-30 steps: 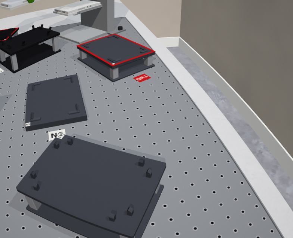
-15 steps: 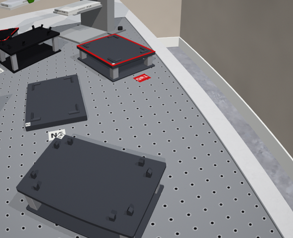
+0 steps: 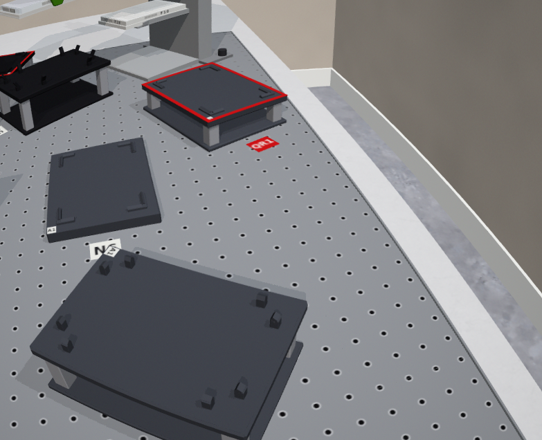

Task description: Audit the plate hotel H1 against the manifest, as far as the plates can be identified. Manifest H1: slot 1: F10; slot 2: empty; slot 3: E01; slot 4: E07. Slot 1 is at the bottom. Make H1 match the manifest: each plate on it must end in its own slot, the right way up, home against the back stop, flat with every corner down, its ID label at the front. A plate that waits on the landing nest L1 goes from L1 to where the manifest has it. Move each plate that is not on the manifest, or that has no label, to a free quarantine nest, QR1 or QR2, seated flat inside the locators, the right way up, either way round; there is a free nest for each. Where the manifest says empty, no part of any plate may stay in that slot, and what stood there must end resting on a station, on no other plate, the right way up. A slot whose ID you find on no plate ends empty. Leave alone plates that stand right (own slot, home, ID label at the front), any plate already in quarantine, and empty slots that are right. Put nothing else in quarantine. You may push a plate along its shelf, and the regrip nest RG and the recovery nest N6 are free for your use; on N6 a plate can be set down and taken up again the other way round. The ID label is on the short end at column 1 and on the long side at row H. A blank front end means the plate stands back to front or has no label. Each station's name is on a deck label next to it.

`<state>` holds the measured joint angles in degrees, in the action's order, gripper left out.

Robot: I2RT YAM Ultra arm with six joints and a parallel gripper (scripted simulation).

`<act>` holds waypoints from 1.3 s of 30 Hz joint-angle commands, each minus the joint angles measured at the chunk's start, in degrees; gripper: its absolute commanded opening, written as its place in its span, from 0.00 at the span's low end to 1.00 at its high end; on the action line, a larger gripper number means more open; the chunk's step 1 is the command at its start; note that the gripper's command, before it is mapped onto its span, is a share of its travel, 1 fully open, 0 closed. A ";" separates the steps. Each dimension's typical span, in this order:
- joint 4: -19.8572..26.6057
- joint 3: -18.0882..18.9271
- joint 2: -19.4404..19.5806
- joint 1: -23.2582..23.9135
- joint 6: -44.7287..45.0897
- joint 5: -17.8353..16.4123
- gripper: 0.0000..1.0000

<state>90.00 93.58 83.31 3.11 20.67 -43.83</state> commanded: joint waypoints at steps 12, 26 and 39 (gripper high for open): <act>0.00 0.30 -0.15 0.37 0.04 -0.06 0.86; 0.00 10.91 14.55 8.54 30.67 -1.28 0.86; -0.06 26.37 33.21 11.87 35.65 -1.68 0.86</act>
<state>89.32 118.45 116.05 14.17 54.41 -45.43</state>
